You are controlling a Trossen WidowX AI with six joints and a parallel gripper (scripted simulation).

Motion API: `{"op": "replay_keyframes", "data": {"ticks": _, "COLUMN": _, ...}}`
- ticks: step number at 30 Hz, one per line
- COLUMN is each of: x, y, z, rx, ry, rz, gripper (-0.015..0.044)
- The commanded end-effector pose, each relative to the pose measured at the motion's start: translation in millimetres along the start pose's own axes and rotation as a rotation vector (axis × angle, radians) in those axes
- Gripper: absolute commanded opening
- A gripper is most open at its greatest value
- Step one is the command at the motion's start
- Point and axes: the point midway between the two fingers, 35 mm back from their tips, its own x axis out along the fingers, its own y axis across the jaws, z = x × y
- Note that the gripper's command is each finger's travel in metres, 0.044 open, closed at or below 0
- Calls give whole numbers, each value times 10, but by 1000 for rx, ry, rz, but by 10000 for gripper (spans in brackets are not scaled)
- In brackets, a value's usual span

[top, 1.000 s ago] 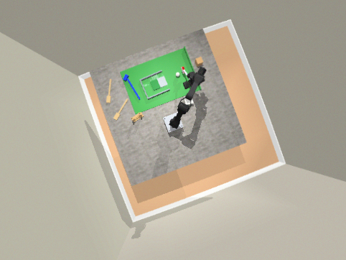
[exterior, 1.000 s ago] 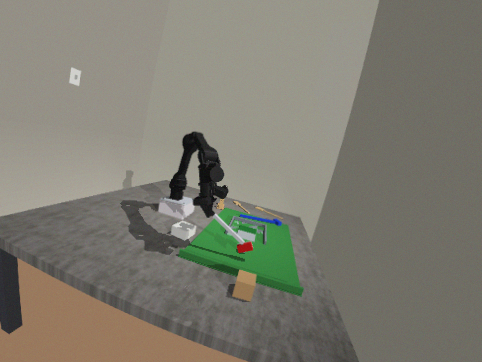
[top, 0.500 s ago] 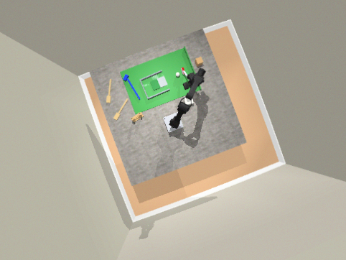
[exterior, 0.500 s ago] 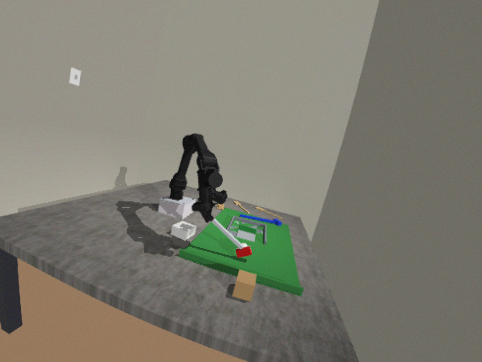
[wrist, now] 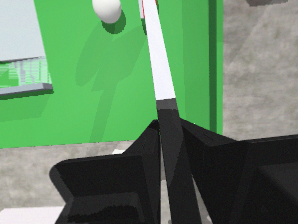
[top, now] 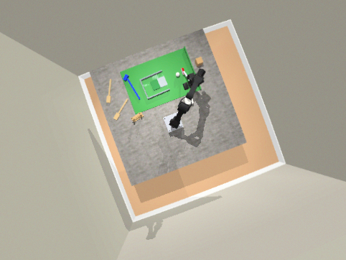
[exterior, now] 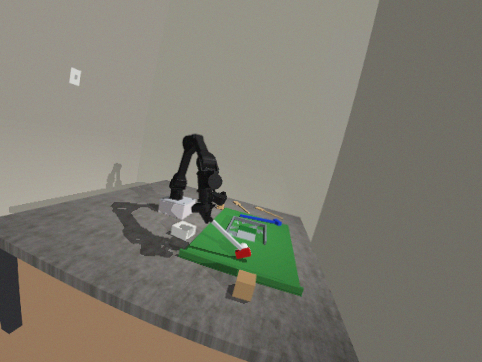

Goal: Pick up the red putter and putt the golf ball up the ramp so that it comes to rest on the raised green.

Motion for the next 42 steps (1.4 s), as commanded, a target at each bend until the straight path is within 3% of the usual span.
{"op": "replay_keyframes", "data": {"ticks": 1, "x": -5, "y": -59, "z": 11, "rx": -2, "ry": -4, "rz": -3, "gripper": 0}}
{"op": "replay_keyframes", "data": {"ticks": 8, "x": 19, "y": -293, "z": 5, "rx": -2, "ry": -7, "rz": -6, "gripper": 0}}
{"op": "replay_keyframes", "data": {"ticks": 18, "x": 30, "y": -254, "z": -8, "rx": 6, "ry": -3, "rz": -2, "gripper": 0}}
{"op": "replay_keyframes", "data": {"ticks": 30, "x": 37, "y": 1060, "z": 17, "rx": 1, "ry": -8, "rz": 4, "gripper": 0}}
{"op": "replay_keyframes", "data": {"ticks": 36, "x": 15, "y": 1077, "z": 22, "rx": 1, "ry": -8, "rz": 4, "gripper": 0}}
{"op": "replay_keyframes", "data": {"ticks": 42, "x": -217, "y": 1066, "z": 99, "rx": 1, "ry": -8, "rz": 4, "gripper": 0}}
